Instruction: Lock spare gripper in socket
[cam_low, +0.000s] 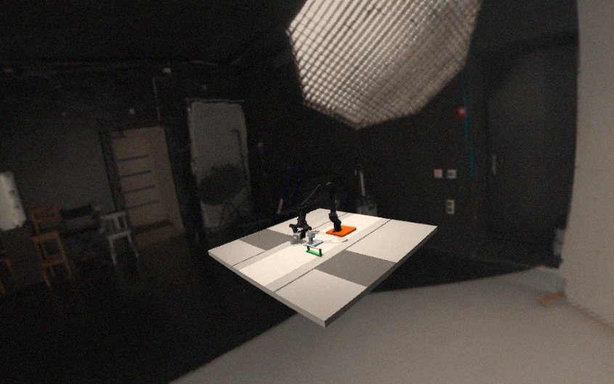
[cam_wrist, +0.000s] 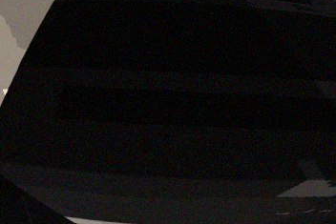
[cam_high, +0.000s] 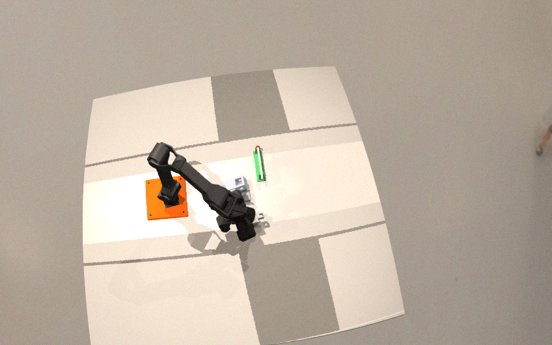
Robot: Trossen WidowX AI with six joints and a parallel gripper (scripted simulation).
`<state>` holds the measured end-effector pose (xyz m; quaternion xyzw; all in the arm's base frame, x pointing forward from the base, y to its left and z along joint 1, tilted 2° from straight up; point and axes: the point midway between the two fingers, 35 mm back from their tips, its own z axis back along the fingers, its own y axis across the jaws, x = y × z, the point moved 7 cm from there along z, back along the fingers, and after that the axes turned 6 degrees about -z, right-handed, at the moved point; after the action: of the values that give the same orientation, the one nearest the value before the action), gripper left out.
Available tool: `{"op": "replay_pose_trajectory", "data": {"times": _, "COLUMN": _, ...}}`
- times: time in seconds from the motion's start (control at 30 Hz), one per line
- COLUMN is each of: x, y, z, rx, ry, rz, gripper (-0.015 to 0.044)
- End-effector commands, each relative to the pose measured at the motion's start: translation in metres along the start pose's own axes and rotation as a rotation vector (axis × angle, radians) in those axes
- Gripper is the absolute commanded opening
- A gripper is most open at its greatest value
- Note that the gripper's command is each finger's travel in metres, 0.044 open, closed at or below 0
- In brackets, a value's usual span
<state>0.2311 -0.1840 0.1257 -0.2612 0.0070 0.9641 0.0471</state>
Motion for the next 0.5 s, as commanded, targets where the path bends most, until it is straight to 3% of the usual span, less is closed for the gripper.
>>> {"op": "replay_pose_trajectory", "data": {"times": 0.0, "x": -0.013, "y": 0.001, "z": 0.017, "rx": 0.012, "ry": 0.018, "rz": 0.010, "gripper": 0.0000}}
{"op": "replay_pose_trajectory", "data": {"times": 0.47, "x": -0.039, "y": -0.007, "z": 0.073, "rx": 0.011, "ry": 0.018, "rz": 0.009, "gripper": 0.0000}}
